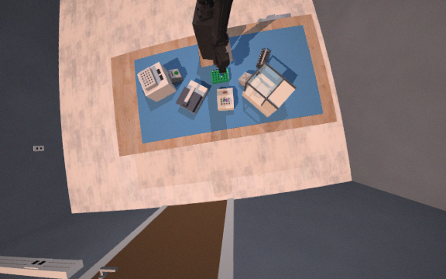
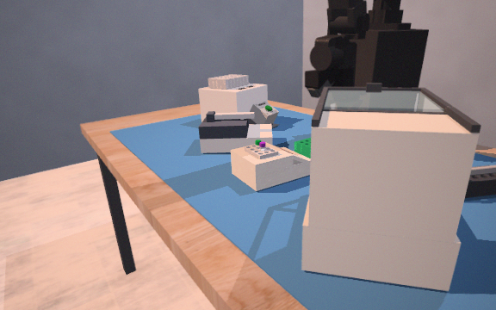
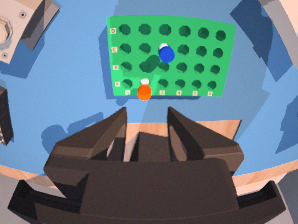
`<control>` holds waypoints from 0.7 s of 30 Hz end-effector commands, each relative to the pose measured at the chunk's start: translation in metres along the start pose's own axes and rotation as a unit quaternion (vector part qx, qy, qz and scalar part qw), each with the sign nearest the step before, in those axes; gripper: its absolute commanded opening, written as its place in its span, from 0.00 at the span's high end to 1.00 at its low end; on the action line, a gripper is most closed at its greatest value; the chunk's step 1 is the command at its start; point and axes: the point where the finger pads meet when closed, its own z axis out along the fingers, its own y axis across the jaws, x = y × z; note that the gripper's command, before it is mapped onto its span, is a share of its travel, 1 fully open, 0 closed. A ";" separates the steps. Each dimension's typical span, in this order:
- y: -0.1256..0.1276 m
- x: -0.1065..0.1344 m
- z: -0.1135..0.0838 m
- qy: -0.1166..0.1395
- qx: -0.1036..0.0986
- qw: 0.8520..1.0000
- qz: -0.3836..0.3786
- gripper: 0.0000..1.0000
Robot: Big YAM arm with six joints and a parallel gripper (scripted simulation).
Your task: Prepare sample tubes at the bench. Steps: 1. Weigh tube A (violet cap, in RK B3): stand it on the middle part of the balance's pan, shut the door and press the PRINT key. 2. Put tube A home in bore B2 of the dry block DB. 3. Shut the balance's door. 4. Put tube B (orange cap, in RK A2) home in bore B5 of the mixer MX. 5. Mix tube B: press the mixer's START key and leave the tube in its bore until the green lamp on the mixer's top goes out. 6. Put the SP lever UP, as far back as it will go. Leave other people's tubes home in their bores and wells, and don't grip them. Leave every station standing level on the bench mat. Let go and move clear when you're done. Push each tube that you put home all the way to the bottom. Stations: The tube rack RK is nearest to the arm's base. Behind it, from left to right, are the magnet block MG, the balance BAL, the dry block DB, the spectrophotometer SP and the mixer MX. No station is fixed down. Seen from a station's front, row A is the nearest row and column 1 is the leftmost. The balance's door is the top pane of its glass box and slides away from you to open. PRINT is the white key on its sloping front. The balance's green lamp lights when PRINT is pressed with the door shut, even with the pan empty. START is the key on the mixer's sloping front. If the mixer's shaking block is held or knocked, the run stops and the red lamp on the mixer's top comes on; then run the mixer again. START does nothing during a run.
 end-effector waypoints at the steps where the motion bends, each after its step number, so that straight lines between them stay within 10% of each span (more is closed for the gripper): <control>1: 0.004 -0.005 0.008 -0.007 -0.003 1.000 0.000 0.64; 21: 0.006 -0.013 0.016 -0.017 -0.004 1.000 0.000 0.64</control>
